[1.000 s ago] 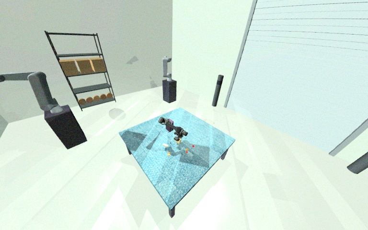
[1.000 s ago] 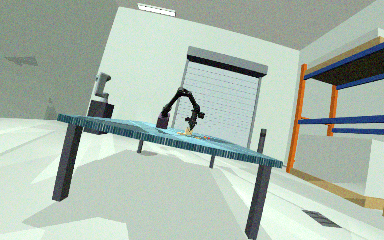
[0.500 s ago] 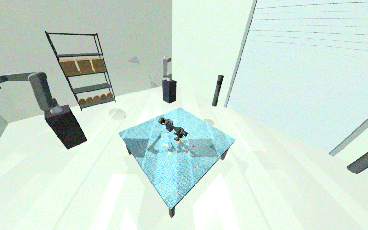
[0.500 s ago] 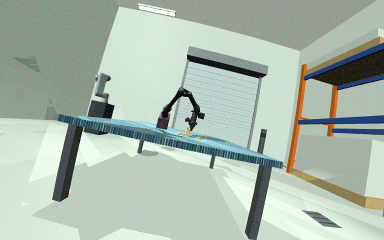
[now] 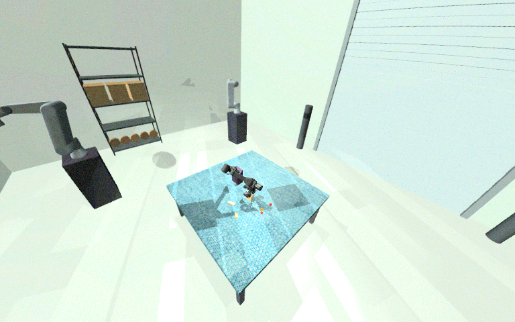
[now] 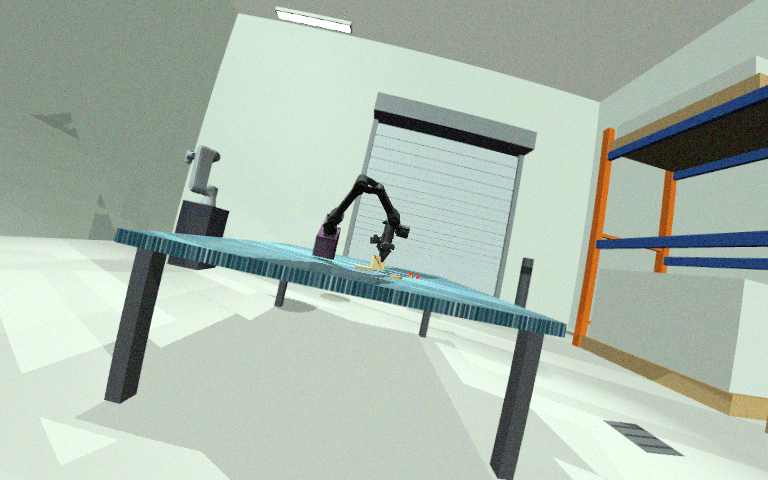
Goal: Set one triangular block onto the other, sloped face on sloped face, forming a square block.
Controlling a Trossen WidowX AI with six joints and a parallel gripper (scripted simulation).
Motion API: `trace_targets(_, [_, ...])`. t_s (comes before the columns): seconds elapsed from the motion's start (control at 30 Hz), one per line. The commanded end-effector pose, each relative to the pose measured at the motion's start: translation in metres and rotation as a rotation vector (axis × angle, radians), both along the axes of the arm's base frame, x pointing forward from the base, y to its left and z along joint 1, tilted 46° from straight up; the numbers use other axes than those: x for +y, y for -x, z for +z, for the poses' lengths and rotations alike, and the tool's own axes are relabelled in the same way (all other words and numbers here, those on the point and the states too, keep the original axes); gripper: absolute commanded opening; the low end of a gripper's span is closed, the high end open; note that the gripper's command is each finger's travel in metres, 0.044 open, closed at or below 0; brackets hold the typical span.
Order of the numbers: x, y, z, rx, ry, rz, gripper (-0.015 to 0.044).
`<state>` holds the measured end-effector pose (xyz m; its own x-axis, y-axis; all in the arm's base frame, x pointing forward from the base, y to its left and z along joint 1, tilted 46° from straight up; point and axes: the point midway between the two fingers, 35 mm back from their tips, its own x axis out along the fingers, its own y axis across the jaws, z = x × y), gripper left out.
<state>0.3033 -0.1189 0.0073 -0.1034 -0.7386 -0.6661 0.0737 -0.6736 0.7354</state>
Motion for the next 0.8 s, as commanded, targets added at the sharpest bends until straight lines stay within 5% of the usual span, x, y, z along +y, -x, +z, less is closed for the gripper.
trace_targets(0.0, [0.0001, 0.0, 0.0, 0.004, -0.001, 0.003, 0.0])
trace_targets(0.37, [0.0001, 0.0, 0.0, 0.004, -0.001, 0.003, 0.0])
trace_targets(0.77, [0.0, 0.0, 0.0, 0.0, 0.0, 0.0, 0.0315])
